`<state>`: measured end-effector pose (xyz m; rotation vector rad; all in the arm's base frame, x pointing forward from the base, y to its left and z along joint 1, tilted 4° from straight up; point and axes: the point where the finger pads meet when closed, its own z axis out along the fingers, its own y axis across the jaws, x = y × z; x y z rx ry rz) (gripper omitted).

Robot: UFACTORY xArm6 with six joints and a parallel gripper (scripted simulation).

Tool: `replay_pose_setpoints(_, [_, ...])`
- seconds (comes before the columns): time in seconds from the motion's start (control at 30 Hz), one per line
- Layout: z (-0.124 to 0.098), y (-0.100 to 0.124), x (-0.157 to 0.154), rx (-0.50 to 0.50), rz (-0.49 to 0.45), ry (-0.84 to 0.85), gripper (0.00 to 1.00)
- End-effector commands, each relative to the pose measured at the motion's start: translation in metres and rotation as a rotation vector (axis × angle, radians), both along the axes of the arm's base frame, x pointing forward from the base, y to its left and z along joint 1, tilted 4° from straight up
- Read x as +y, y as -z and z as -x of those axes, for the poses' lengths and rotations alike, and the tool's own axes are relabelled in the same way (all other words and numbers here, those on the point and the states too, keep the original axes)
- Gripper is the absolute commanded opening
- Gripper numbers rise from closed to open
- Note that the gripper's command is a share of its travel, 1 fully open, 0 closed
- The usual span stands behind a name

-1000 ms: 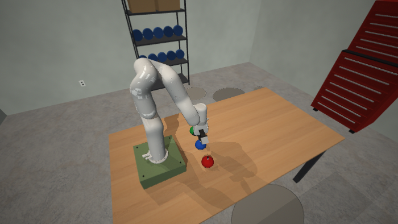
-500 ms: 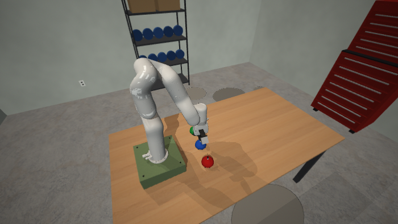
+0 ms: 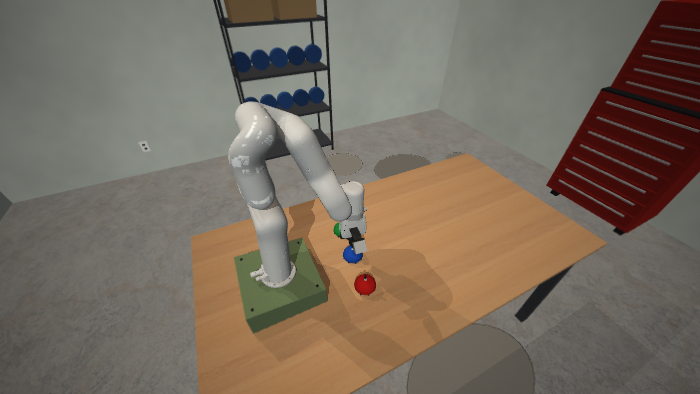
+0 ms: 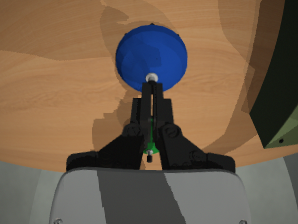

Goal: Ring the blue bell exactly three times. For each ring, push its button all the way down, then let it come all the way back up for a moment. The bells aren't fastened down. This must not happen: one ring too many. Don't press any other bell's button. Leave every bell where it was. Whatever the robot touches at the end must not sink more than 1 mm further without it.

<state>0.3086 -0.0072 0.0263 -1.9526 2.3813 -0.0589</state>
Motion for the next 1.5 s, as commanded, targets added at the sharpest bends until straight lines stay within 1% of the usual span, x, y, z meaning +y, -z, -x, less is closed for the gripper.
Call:
replay_pose_setpoints(0.0, [-0.001, 0.000, 0.000, -0.003, 0.000, 0.000, 0.00])
replay_pose_setpoints(0.4, [-0.002, 0.009, 0.000, -0.003, 0.000, 0.000, 0.00])
replay_pose_setpoints(1.47, [-0.002, 0.013, 0.000, -0.003, 0.000, 0.000, 0.00])
